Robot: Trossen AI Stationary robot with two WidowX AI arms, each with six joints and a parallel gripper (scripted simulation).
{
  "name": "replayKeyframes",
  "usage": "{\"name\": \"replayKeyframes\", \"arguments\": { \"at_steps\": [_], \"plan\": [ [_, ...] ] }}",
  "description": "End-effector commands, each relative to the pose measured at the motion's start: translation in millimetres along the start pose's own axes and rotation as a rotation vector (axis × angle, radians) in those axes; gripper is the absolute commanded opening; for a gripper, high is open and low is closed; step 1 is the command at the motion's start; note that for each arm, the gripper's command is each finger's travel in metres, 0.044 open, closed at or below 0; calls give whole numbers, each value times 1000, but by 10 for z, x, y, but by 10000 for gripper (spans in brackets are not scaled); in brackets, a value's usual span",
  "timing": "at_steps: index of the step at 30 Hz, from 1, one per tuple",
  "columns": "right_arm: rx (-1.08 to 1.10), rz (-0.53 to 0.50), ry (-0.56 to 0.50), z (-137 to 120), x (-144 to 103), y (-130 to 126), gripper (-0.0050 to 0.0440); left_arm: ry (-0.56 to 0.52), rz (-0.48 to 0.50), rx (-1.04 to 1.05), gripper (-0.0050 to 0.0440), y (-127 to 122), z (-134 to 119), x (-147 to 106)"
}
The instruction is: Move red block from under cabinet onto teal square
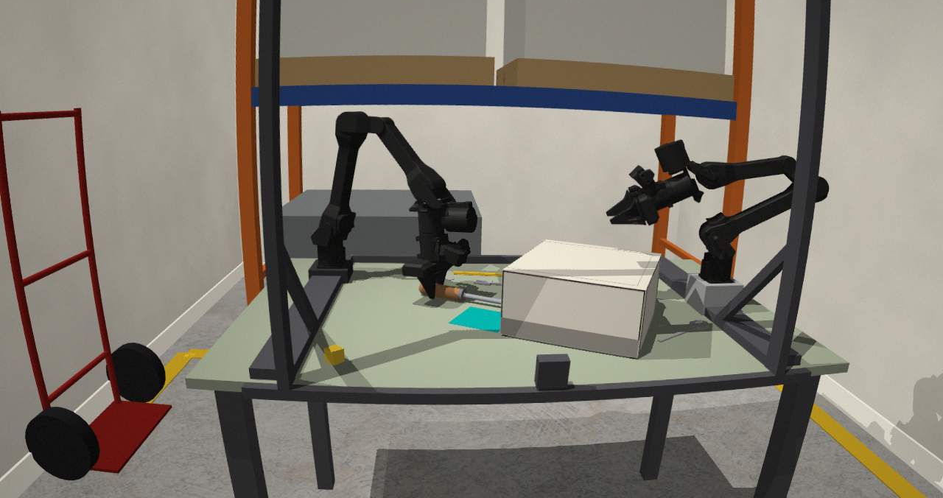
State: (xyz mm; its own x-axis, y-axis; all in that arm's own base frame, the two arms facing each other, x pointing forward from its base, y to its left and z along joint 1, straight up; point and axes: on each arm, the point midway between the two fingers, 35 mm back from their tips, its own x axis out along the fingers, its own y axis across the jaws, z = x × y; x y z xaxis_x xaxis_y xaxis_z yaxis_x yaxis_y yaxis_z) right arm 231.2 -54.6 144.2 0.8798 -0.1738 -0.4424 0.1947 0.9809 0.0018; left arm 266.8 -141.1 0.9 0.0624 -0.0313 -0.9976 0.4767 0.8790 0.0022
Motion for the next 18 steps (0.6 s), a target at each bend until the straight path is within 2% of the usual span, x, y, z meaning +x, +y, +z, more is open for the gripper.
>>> {"name": "replayKeyframes", "arguments": {
  "at_steps": [1,14,18],
  "plan": [
    [-2,-3,-18,67,-21,-9,440,42,-4,5,113,-7,-274,44],
    [-2,-3,-18,67,-21,-9,440,48,-4,5,113,-7,-846,21],
    [-2,-3,-18,67,-21,-9,440,49,-4,5,113,-7,-909,3]
  ]
}}
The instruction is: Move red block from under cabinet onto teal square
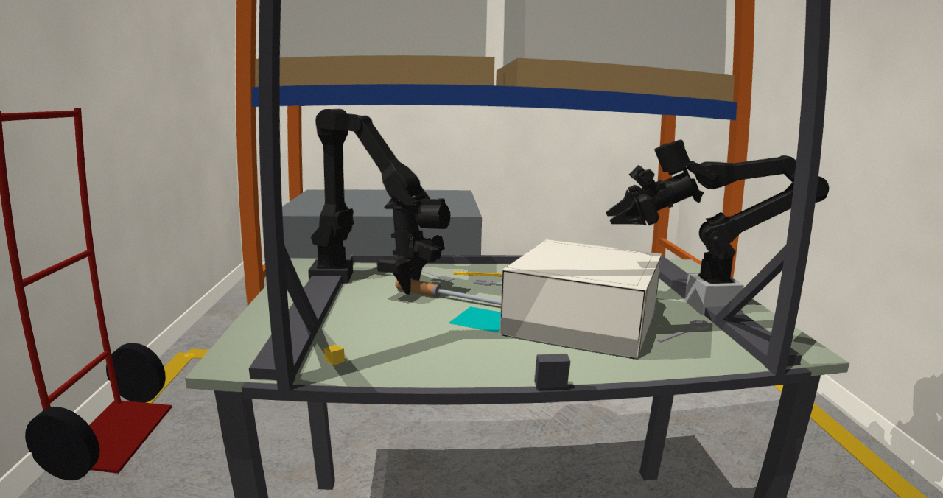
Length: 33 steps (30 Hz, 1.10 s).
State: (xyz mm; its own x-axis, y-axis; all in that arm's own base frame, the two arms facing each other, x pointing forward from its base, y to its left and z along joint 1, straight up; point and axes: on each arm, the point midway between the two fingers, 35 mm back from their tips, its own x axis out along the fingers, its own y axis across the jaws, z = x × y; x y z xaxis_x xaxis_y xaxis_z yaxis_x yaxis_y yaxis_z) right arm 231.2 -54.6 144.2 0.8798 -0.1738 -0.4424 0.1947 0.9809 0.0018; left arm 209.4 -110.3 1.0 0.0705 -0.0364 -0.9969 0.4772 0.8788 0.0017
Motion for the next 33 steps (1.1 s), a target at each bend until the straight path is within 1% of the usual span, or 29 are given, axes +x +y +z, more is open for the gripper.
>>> {"name": "replayKeyframes", "arguments": {
  "at_steps": [1,6,13,18,19,21,22,33],
  "plan": [
    [-2,-3,-18,67,-21,-9,440,58,-3,4,113,-4,-291,41],
    [-2,-3,-18,67,-21,-9,440,59,-3,4,113,-4,-445,21],
    [-2,-3,-18,67,-21,-9,440,60,-3,4,113,-4,-547,-22],
    [-2,-3,-18,67,-21,-9,440,49,-3,4,113,-3,-522,-71],
    [-2,-3,-18,67,-21,-9,440,60,-3,4,113,-4,-572,-53],
    [-2,-3,-18,67,-21,-9,440,71,-3,4,113,-4,-589,-48],
    [-2,-3,-18,67,-21,-9,440,62,-3,4,113,-3,-550,-72],
    [-2,-3,-18,67,-21,-9,440,64,-3,4,113,-2,-542,-104]
  ]
}}
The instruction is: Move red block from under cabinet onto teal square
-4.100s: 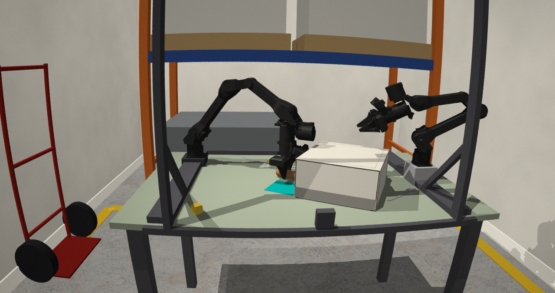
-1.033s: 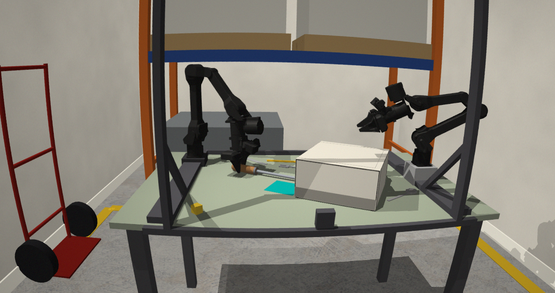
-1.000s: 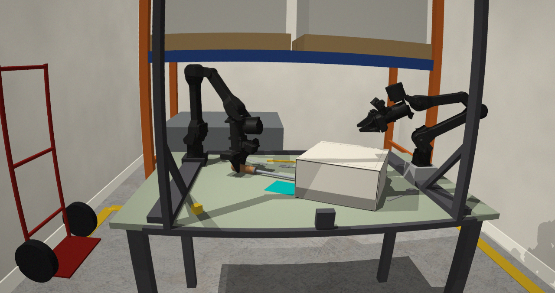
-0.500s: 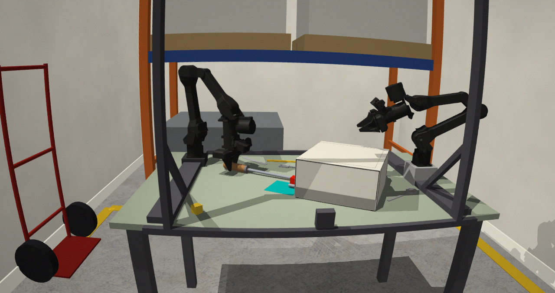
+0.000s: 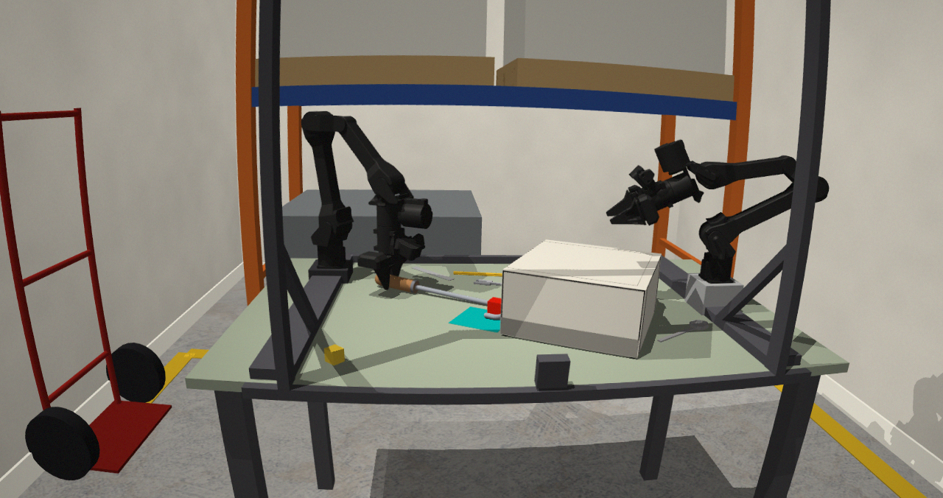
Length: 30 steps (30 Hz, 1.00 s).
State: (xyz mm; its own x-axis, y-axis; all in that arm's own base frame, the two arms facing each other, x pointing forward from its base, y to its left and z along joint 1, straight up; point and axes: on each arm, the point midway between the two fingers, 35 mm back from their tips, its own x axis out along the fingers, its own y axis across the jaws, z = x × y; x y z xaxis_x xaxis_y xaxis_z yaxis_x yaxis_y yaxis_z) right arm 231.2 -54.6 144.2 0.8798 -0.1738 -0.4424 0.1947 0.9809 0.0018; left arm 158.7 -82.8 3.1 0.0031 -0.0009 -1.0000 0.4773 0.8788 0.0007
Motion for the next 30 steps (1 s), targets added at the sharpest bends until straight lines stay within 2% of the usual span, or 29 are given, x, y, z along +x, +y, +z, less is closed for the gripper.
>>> {"name": "replayKeyframes", "arguments": {
  "at_steps": [1,6,20,30],
  "plan": [
    [-2,-3,-18,67,-21,-9,440,-12,-2,4,113,-2,28,-40],
    [-2,-3,-18,67,-21,-9,440,-12,-2,4,113,-2,28,-40],
    [-2,-3,-18,67,-21,-9,440,-13,-3,175,113,-17,35,-42],
    [-2,-3,-18,67,-21,-9,440,-13,-3,175,113,-17,35,-42]
  ]
}}
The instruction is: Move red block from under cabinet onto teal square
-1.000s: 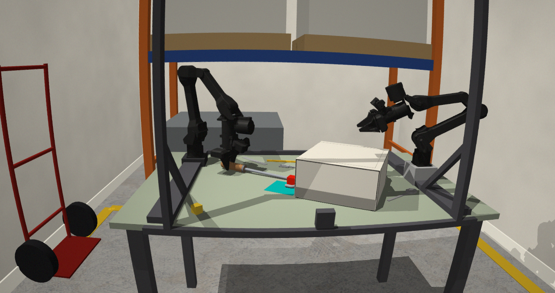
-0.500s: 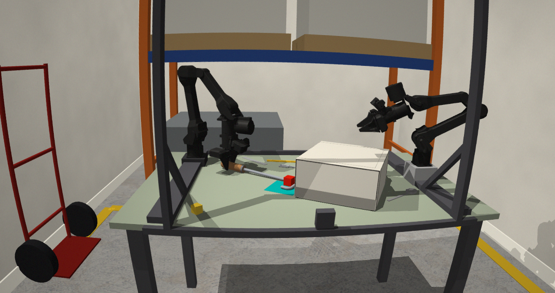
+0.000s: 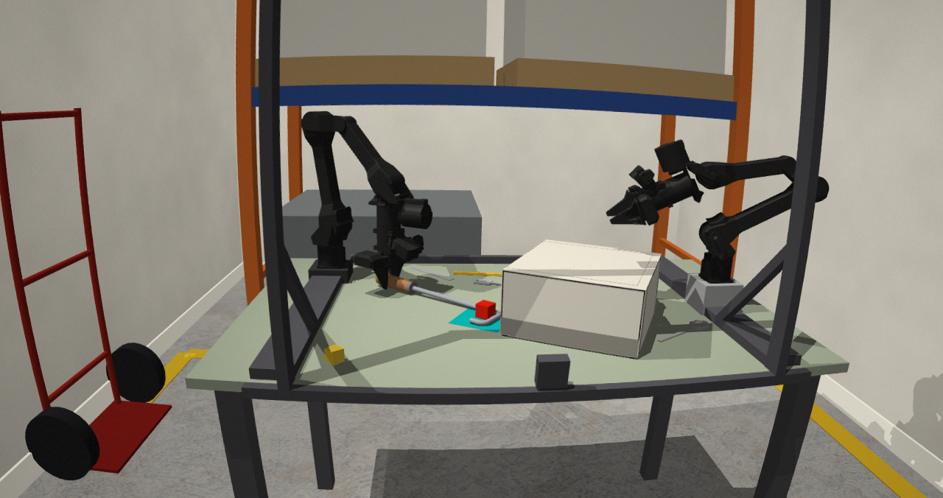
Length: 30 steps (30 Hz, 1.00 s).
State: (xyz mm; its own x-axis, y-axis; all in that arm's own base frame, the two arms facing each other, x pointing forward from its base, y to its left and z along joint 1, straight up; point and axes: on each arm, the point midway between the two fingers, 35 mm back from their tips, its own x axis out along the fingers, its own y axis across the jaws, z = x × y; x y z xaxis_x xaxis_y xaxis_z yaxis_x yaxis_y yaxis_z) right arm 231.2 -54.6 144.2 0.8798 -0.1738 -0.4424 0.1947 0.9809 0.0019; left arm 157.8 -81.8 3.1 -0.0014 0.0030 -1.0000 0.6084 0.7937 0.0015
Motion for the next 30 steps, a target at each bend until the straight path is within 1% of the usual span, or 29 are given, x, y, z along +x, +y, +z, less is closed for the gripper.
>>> {"name": "replayKeyframes", "arguments": {
  "at_steps": [1,8,16,19,25,30],
  "plan": [
    [-2,-3,-18,67,-21,-9,440,-19,-2,18,113,-13,50,-43],
    [-2,-3,-18,67,-21,-9,440,-19,-2,15,113,-10,108,-59],
    [-2,-3,-18,67,-21,-9,440,-24,-1,10,113,-4,285,-83],
    [-2,-3,-18,67,-21,-9,440,-14,-2,10,113,-15,244,-18],
    [-2,-3,-18,67,-21,-9,440,-14,-2,12,113,-11,244,-18],
    [-2,-3,-18,67,-21,-9,440,-21,1,12,233,-6,247,-34]
  ]
}}
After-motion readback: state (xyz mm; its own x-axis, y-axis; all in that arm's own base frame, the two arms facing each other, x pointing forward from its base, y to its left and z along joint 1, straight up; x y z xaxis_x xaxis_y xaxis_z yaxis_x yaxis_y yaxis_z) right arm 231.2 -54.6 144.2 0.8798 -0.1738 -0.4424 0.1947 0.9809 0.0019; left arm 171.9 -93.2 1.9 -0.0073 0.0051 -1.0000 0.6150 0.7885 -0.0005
